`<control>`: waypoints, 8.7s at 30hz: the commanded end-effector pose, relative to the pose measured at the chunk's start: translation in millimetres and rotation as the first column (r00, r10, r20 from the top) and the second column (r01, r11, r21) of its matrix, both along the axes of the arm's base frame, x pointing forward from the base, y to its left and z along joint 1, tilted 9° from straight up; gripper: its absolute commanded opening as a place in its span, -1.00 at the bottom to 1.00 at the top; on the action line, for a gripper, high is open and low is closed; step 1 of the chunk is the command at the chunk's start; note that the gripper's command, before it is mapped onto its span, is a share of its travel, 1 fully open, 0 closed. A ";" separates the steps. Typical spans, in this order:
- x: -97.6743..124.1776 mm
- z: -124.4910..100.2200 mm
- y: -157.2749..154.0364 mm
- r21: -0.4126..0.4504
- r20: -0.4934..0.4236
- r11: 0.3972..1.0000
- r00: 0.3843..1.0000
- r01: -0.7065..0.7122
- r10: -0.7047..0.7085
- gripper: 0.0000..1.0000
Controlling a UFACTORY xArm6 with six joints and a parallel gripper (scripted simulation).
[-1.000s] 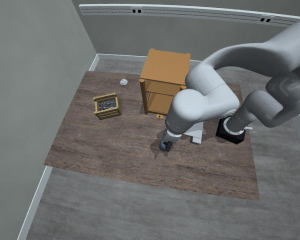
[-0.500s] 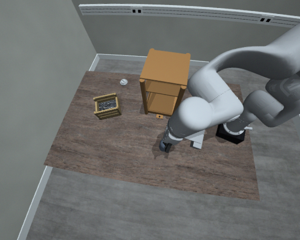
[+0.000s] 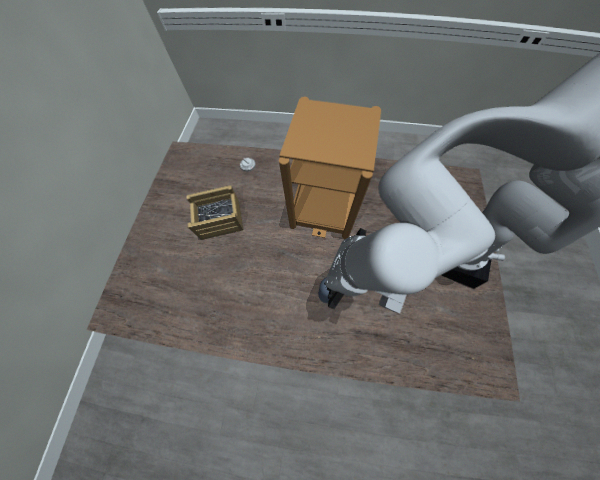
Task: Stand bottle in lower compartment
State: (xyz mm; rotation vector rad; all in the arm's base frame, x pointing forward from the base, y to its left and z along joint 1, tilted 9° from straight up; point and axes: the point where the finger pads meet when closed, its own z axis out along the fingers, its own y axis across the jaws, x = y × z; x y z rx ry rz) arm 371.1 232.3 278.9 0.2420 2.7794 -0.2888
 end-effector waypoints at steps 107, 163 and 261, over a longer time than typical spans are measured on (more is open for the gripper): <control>5.3 -12.6 -2.7 -0.013 0.951 0.275 0.097 0.961 -0.293 0.70; 8.6 -36.1 -3.4 0.003 0.958 0.253 0.069 0.968 -0.278 0.70; 34.2 -206.1 -7.7 0.003 0.958 0.253 0.069 0.968 -0.278 0.70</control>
